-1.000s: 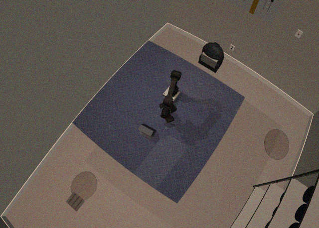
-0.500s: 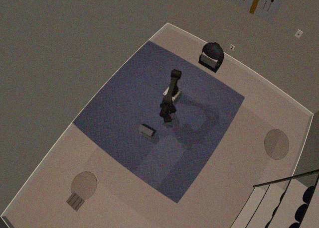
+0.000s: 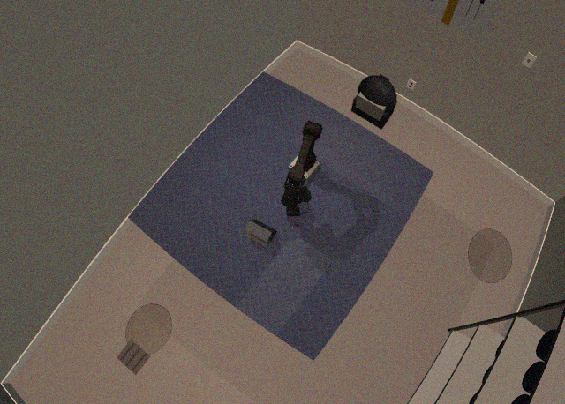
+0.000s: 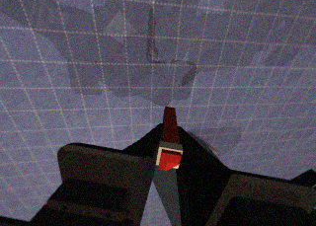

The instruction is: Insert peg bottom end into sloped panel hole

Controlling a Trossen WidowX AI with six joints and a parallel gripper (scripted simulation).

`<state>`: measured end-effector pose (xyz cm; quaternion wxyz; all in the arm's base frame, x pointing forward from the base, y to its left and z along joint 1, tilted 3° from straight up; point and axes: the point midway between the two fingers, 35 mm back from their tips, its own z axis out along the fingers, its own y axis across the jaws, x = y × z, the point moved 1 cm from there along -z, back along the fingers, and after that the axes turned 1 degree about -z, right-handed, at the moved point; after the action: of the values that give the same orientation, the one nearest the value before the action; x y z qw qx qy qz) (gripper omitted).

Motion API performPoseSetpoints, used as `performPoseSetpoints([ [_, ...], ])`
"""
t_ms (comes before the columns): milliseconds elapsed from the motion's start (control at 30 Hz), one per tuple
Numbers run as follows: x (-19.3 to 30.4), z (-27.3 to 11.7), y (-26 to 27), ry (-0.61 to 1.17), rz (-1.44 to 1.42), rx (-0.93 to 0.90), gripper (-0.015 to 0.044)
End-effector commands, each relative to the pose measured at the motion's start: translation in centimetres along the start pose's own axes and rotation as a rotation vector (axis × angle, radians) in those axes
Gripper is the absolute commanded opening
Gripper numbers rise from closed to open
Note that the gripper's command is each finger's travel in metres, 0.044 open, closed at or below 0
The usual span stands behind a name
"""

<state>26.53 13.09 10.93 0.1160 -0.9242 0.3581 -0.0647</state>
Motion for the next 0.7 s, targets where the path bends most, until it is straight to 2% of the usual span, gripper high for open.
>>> performPoseSetpoints([
  [0,0.19,-0.01,0.01,0.007,0.053,0.026,0.0000],
  [667,1.13,0.51,0.28,0.030,0.279,0.113,0.0000],
])
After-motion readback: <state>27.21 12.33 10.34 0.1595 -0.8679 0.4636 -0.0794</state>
